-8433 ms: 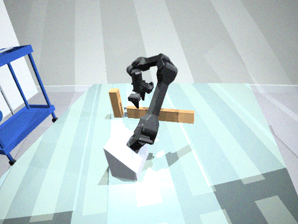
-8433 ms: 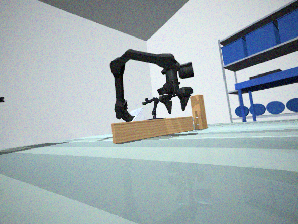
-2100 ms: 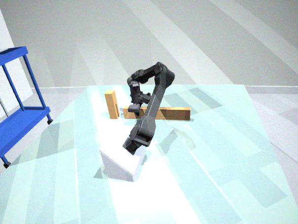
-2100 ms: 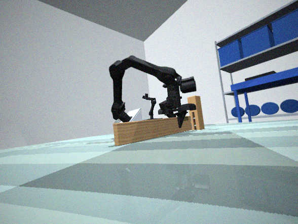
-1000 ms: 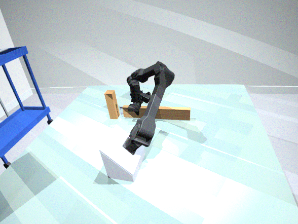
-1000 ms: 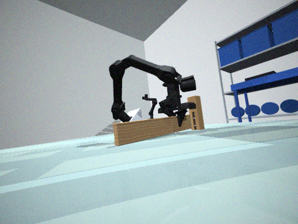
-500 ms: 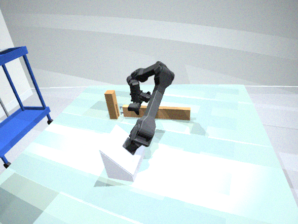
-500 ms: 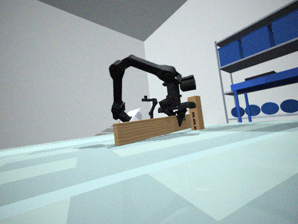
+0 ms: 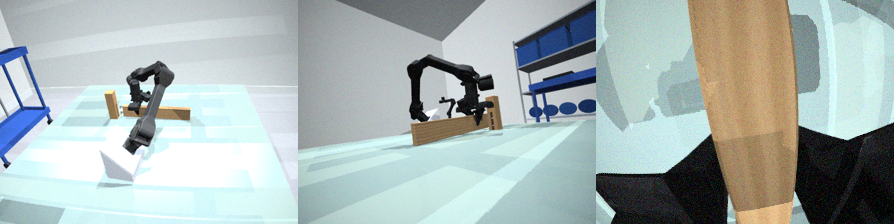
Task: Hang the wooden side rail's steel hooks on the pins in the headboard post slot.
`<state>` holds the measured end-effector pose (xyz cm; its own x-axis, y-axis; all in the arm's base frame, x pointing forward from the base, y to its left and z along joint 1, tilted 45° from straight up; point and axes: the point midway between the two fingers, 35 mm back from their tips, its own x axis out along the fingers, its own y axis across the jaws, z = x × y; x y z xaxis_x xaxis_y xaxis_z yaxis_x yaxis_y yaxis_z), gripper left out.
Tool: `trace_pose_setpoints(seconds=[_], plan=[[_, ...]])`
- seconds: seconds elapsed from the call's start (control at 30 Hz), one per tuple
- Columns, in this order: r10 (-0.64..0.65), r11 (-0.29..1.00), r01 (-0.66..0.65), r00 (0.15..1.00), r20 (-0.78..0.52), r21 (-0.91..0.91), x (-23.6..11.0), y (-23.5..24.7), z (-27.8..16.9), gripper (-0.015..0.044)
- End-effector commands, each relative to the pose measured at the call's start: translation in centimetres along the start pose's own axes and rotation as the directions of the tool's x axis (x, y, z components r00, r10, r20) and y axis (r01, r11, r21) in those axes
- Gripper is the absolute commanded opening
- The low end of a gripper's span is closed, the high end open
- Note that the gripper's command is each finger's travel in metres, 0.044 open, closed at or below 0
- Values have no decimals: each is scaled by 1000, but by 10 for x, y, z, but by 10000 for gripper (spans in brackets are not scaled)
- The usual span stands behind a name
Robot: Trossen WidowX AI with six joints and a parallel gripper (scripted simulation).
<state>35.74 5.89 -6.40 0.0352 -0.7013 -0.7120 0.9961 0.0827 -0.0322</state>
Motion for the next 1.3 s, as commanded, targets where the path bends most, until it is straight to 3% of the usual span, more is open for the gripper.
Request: trace_pose_setpoints(seconds=[0.0, 1.27], plan=[[12, 1000, -12, 1000, -2, 4, -5, 2, -1, 0], [13, 1000, -13, 1000, -2, 4, -4, 5, -4, 0]])
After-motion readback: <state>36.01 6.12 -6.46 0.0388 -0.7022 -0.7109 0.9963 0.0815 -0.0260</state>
